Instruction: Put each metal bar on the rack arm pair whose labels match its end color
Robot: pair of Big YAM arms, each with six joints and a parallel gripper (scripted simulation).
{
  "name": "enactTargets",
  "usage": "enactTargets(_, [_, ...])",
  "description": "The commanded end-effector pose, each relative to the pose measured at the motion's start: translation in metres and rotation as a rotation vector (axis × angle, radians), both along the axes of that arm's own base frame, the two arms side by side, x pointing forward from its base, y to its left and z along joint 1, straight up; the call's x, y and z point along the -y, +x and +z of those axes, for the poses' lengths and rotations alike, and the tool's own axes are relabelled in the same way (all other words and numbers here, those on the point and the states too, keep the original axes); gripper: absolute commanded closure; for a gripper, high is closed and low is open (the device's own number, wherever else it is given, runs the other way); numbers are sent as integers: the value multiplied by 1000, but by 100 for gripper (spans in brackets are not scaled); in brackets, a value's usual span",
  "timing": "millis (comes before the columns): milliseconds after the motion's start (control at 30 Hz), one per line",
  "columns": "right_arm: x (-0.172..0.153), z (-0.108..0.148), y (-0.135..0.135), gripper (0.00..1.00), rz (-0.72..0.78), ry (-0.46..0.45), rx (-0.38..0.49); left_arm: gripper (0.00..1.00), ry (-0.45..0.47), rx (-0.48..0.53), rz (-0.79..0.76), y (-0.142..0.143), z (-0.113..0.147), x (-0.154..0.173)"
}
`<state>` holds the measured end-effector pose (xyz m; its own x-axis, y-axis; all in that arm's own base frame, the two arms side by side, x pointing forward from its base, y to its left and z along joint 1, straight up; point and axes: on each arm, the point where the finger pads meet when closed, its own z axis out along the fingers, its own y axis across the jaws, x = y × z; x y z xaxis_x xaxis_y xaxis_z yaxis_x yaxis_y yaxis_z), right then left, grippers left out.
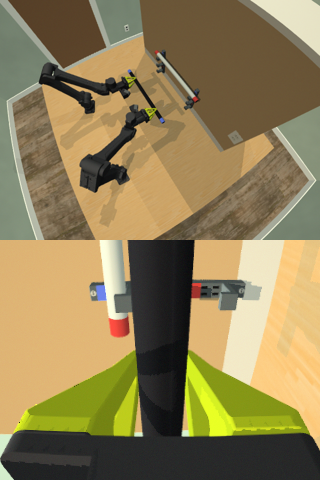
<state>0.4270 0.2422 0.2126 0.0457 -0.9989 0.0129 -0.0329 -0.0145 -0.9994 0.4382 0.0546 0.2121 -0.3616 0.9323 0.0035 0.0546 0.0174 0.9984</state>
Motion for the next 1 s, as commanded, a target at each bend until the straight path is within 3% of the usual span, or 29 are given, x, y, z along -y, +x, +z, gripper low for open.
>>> enactTargets(0, [1, 43, 16, 100, -23, 42, 70, 100, 7, 66, 27, 12, 37, -12])
enactTargets(633, [0, 43, 16, 100, -23, 42, 70, 100, 7, 66, 27, 12, 38, -13])
enactTargets(967, [-2, 43, 32, 100, -23, 42, 70, 100, 7, 66, 27, 27, 38, -20])
